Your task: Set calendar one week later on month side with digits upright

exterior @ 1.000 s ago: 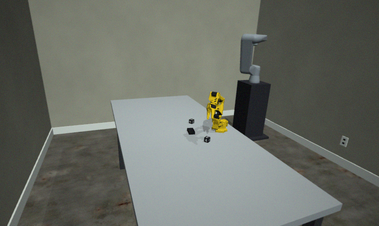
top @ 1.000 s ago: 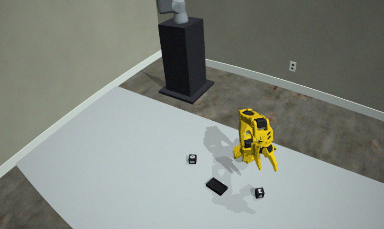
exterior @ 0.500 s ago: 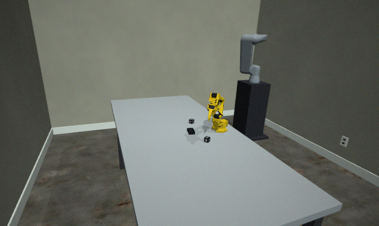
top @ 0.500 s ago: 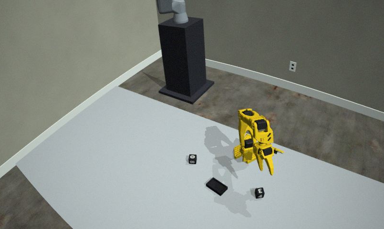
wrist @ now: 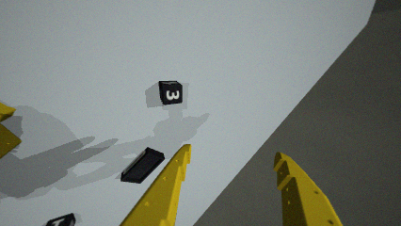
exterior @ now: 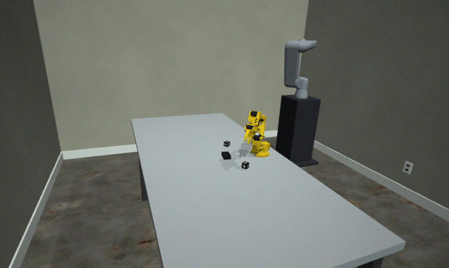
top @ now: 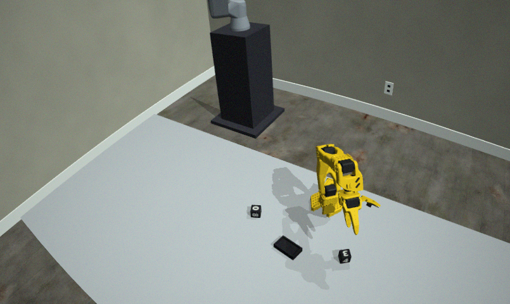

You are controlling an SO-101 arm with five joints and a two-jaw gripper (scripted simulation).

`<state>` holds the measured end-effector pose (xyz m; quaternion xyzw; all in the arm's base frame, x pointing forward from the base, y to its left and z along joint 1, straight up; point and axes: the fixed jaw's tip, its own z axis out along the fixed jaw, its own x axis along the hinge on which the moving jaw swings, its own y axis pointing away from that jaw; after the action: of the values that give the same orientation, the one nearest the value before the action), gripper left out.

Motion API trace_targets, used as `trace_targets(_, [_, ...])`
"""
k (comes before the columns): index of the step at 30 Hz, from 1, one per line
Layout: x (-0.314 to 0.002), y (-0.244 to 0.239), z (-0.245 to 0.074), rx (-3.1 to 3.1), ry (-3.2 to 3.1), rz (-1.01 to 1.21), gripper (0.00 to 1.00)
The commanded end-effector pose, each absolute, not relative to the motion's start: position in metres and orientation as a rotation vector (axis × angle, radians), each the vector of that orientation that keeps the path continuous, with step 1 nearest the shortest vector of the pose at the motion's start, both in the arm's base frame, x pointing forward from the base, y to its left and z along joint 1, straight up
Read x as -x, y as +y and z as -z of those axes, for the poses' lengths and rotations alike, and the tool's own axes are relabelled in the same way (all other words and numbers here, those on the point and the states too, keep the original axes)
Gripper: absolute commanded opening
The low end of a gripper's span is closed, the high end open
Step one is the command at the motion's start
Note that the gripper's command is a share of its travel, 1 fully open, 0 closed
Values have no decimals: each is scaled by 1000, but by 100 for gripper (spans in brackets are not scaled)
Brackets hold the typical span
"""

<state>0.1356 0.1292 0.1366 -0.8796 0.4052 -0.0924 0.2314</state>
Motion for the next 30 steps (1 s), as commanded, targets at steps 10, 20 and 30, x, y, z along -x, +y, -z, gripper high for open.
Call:
trace_targets(10, [-136, 132, -142, 2338, 1159, 248, 35])
trace_targets(20, [-137, 133, -132, 2391, 1185, 224, 35])
trace_targets(30, [-136, 132, -97, 2583, 1280, 132, 35])
